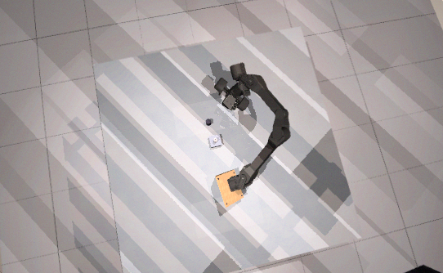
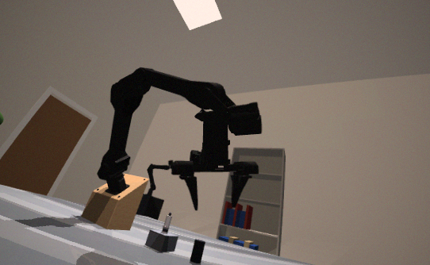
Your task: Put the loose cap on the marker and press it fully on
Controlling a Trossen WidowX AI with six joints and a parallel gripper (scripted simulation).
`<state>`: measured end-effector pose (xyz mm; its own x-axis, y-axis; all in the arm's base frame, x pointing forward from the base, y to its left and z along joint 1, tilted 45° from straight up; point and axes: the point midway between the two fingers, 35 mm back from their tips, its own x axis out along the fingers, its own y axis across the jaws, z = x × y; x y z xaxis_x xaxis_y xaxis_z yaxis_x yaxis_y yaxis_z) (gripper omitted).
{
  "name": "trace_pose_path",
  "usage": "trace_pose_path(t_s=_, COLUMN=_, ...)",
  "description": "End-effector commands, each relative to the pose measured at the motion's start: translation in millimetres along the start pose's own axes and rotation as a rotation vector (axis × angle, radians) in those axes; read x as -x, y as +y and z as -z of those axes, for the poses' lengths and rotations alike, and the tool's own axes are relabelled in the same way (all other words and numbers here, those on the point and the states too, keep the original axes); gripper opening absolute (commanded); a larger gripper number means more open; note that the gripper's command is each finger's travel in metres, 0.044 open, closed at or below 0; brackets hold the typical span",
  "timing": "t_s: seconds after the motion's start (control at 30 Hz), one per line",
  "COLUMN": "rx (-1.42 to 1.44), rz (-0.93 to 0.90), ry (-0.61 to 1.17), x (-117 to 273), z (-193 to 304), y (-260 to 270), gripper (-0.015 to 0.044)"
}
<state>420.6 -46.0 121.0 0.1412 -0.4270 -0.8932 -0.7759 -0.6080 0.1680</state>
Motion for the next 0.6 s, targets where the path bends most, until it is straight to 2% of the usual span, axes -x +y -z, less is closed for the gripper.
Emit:
trace_pose_path(t_s=0.0, rx=-0.014, rz=-0.002, ry=0.000, x=-0.4, z=-0.7, y=-0.3, gripper=0.0374)
trace_pose_path(t_s=0.17, rx=-0.381, rz=-0.047, ry=0.015, x=-9.2, z=-18.9, y=-7.2, gripper=0.0247)
trace_pose_path(t_s=0.57, rx=-1.385, rz=-0.103, ry=0.165, x=-30.2, z=-68.9, y=-20.1, gripper=0.0247)
